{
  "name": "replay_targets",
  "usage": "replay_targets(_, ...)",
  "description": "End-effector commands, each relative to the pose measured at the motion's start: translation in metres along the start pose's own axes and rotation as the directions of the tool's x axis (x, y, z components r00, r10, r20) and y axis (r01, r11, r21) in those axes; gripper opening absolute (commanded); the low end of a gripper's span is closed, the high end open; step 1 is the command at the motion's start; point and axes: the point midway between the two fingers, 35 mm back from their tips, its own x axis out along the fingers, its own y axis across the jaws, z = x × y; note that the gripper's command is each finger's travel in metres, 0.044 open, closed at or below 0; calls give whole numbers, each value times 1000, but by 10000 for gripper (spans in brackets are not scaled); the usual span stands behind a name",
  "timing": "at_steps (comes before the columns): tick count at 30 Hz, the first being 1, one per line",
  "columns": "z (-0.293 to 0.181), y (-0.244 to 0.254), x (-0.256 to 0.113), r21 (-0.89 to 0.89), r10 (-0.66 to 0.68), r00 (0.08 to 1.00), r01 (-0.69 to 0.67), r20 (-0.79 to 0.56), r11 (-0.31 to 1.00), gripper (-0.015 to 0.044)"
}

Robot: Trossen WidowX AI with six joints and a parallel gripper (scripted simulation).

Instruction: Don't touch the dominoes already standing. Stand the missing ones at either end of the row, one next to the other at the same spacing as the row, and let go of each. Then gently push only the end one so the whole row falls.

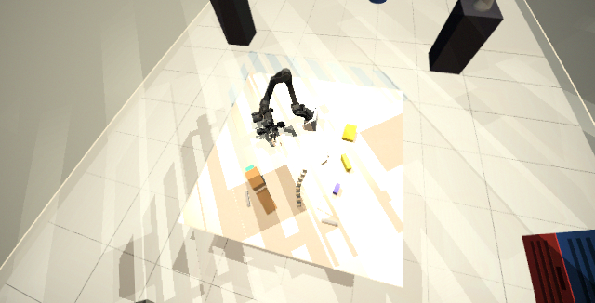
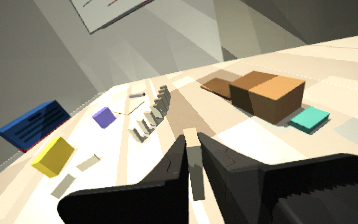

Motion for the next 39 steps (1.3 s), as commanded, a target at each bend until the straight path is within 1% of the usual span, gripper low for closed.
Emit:
replay_targets(1,2,-1,-8,-70,-53,996,58,71,996,28)
replay_targets(8,7,-4,-21,-180,-127,977,158,173,971,28)
replay_targets(29,6,-4,-22,-183,-128,976,160,176,970,28)
replay_targets(39,-17,-15,-14,-179,-127,977,158,172,971,28)
